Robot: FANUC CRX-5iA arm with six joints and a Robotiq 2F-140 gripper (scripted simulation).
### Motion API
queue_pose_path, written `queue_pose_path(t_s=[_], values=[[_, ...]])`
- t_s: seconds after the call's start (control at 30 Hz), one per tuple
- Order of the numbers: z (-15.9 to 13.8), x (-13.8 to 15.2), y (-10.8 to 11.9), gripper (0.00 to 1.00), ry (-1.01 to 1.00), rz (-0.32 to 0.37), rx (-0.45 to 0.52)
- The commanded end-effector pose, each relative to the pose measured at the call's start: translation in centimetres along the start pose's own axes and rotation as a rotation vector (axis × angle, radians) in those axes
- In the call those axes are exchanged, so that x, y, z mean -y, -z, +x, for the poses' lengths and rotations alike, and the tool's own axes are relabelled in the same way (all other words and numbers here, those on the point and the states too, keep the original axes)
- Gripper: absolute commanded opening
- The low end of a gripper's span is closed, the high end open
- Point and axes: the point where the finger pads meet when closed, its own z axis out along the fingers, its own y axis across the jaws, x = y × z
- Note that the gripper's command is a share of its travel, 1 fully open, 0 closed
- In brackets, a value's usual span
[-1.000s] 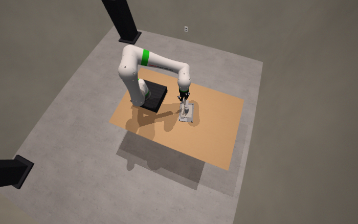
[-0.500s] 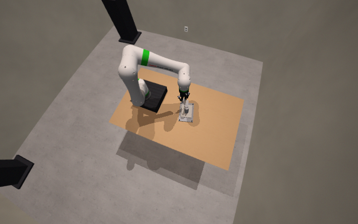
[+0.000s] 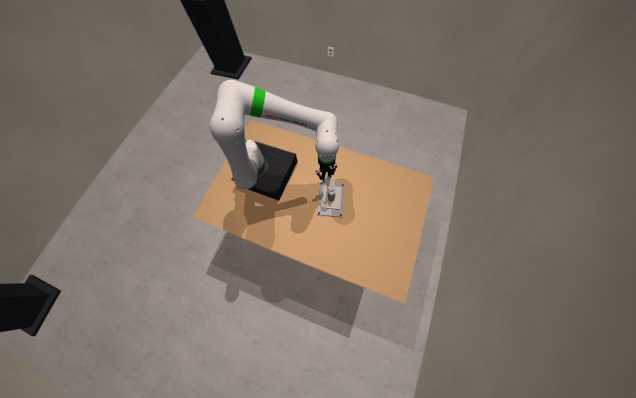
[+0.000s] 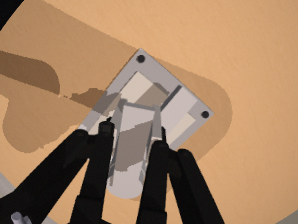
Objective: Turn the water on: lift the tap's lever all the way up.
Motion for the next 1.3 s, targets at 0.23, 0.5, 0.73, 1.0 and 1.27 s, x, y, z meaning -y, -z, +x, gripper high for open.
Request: queue_pose_path(t_s=[0.23, 0.5, 0.73, 1.0, 1.27], values=[[0.0, 0.0, 0.0, 0.0, 0.0, 0.0, 0.0], [0.0, 0.0, 0.0, 0.0, 0.0, 0.0, 0.0], [-0.2, 0.0, 0.8, 0.0, 0.0, 0.0, 0.0], [-0.6, 0.0, 2.1, 0.0, 0.0, 0.0, 0.0], [-1.2, 0.0, 3.2, 0.0, 0.0, 0.0, 0.0]])
